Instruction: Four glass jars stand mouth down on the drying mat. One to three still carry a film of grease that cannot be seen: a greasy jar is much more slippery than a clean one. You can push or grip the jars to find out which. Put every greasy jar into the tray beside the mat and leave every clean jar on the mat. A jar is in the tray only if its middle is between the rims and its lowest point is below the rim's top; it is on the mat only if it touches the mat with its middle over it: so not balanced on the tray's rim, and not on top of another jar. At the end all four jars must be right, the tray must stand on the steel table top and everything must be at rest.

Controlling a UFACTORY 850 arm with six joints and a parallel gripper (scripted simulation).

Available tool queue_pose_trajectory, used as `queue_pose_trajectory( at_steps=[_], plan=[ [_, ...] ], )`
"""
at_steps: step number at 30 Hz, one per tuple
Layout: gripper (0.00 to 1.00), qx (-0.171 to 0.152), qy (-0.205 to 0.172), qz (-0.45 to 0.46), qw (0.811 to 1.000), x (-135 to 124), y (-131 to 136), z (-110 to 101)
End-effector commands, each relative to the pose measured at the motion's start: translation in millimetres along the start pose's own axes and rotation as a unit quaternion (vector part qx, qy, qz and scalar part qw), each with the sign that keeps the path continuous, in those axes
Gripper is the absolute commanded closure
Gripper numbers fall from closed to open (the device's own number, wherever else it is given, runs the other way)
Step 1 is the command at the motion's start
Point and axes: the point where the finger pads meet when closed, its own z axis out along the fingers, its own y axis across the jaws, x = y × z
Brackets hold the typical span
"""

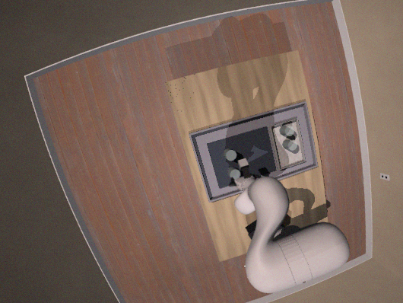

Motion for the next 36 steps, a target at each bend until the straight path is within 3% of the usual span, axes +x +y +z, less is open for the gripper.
queue_pose_trajectory(
  at_steps=[1, 4, 10, 22, 36],
  plan=[
    [0.00, -0.012, 0.008, 0.000, 1.000, -1, -8, 13],
    [0.00, -0.012, 0.008, 0.000, 1.000, -1, -8, 19],
    [0.00, -0.012, 0.008, 0.000, 1.000, 0, -7, 56],
    [0.00, -0.012, 0.008, 0.000, 1.000, 0, -7, 56],
    [0.00, -0.012, 0.008, 0.000, 1.000, 0, -6, 83]
  ],
)
